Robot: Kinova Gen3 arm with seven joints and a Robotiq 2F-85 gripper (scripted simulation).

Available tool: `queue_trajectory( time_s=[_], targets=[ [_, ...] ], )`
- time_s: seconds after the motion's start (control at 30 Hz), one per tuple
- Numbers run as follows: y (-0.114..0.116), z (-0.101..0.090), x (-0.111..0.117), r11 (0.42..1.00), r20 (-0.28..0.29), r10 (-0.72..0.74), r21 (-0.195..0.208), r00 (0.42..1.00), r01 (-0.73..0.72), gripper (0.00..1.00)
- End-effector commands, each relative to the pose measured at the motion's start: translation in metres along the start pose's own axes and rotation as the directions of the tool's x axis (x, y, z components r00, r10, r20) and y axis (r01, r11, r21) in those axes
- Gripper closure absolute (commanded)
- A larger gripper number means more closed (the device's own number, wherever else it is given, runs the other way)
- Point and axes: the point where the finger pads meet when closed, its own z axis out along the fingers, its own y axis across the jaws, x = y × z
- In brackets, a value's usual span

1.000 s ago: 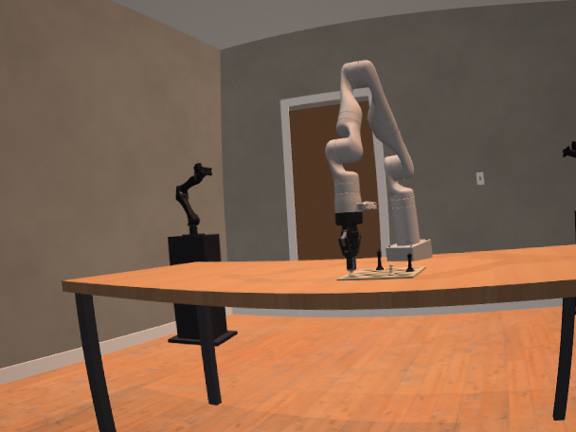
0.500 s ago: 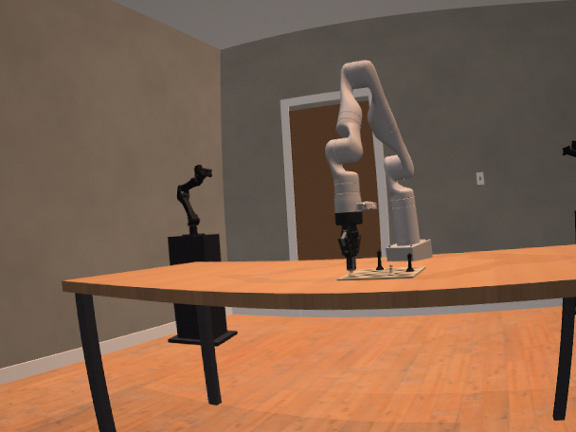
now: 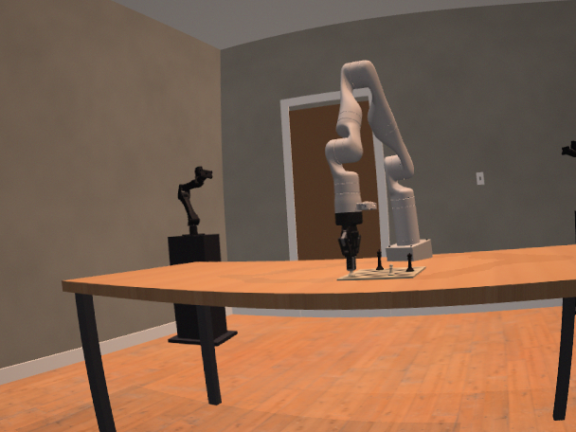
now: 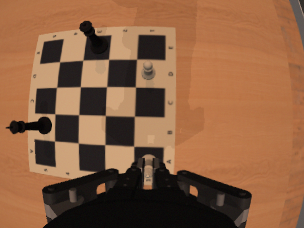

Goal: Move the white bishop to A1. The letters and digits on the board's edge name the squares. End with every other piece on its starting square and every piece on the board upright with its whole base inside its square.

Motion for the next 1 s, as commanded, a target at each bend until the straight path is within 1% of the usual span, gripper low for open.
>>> queue_trajectory(
  time_s=[0.0,0.97],
  targets=[
    [0.0007,-0.0008,-0.0001,1.0,0.0,0.0,-0.002,1.0,0.0,1.0],
    [0.0007,0.0027,-0.0001,1.0,0.0,0.0,-0.002,1.0,0.0,1.0]
  ],
)
